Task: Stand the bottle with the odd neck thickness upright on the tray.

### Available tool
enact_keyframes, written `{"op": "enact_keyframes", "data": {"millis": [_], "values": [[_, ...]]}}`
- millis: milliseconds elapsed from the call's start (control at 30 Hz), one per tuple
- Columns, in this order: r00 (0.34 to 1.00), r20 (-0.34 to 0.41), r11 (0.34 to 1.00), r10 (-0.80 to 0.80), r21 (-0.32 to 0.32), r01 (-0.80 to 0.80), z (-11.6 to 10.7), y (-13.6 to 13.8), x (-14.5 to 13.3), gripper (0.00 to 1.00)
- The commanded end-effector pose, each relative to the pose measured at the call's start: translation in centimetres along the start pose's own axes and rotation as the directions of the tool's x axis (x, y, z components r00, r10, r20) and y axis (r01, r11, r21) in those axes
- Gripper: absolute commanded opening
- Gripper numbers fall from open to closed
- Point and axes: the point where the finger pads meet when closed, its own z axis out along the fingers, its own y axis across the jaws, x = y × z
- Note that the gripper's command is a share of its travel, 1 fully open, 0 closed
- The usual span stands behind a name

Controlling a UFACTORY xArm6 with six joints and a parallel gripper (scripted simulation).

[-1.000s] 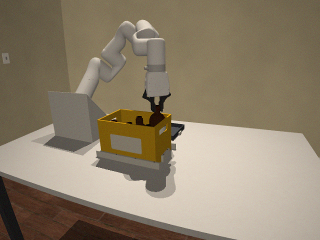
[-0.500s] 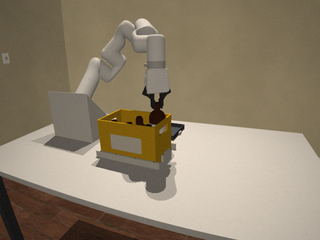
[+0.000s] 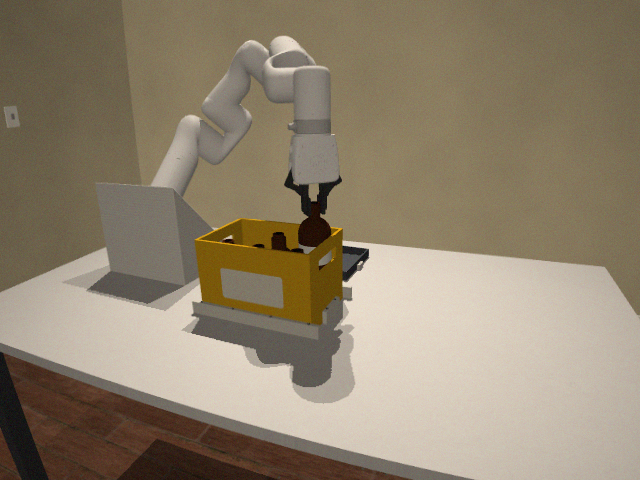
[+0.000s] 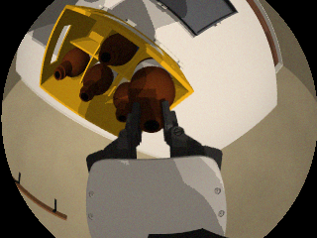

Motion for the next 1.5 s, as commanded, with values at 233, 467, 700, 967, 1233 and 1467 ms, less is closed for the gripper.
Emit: {"op": "enact_keyframes", "data": {"millis": [233,467,700,967,1233,1467], "values": [[1.0,0.004,1.0,-0.001,-0.001,0.001,-0.2,0.1,-0.1,0.0],[1.0,0.004,1.0,-0.001,-0.001,0.001,-0.2,0.1,-0.1,0.0],[1.0,0.004,1.0,-0.001,-0.001,0.001,-0.4,0.1,-0.1,0.0],[1.0,0.004,1.0,-0.001,-0.001,0.001,-0.7,0.1,-0.1,0.0],[1.0,0.004,1.0,-0.001,-0.001,0.001,-1.5,0.1,-0.1,0.0],[1.0,0.004,1.0,-0.001,-0.001,0.001,-2.1,0.1,-0.1,0.0]]}}
